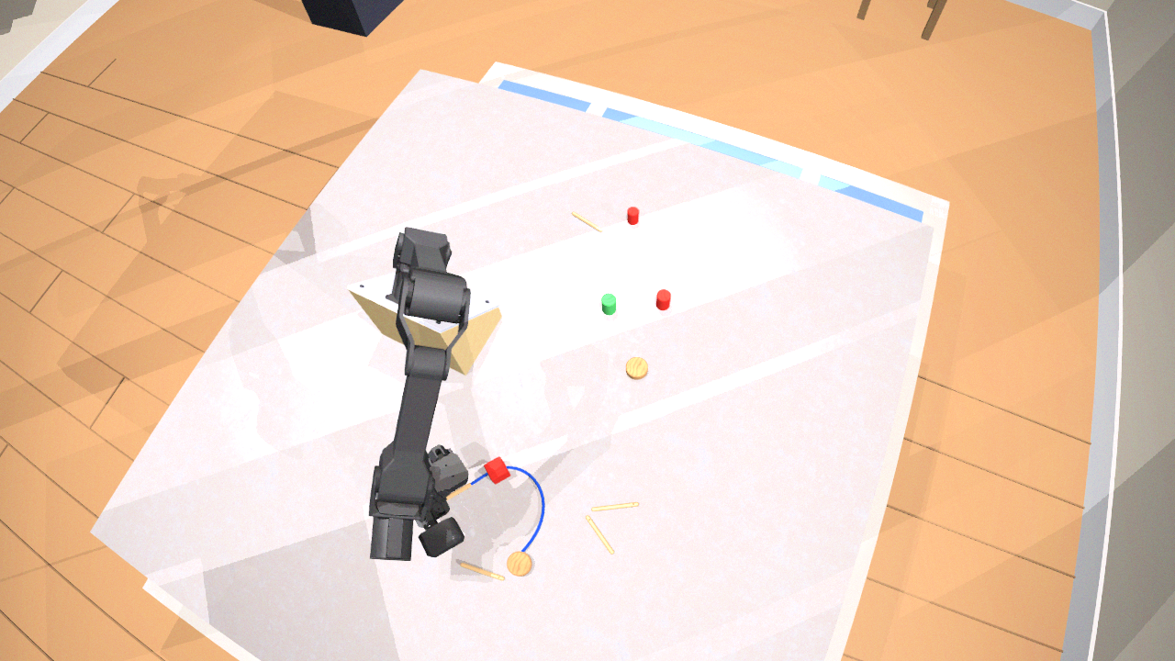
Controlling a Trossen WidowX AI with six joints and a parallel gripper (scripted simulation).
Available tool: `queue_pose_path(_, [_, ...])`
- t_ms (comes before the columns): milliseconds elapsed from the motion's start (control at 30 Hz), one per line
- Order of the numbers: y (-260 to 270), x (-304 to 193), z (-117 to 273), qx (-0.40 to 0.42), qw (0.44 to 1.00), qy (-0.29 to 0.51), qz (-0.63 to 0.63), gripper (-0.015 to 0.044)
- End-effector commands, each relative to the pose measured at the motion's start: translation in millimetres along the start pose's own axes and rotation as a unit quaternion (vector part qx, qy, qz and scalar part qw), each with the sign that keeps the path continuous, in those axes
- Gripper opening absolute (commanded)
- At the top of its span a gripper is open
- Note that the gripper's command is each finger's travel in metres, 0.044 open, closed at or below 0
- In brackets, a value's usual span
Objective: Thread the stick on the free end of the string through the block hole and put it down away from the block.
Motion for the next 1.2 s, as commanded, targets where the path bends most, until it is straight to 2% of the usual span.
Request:
queue_pose_path(0, [-1,-3,2,0.000,1.000,0.001,0.001,0.0000])
queue_pose_path(400, [1,-17,-10,-0.010,1.000,0.000,0.000,0.0000])
queue_pose_path(667, [1,-14,1,-0.009,1.000,-0.001,-0.002,0.0210])
queue_pose_path(833, [4,-9,69,-0.004,1.000,0.000,-0.005,0.0210])
queue_pose_path(1000, [5,-9,72,-0.003,1.000,0.000,-0.005,0.0210])
queue_pose_path(1167, [2,-10,71,-0.014,1.000,0.002,-0.005,0.0341])
Point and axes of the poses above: the point midway between the two fingers, 35 mm back from their tips, its own z axis back along the fingers, its own y axis across the jaws, x = y × z, the point moved 6 cm from there along z, back along the fingers, and after that the axes turned 3 degrees about -z, right-handed, at the moved point
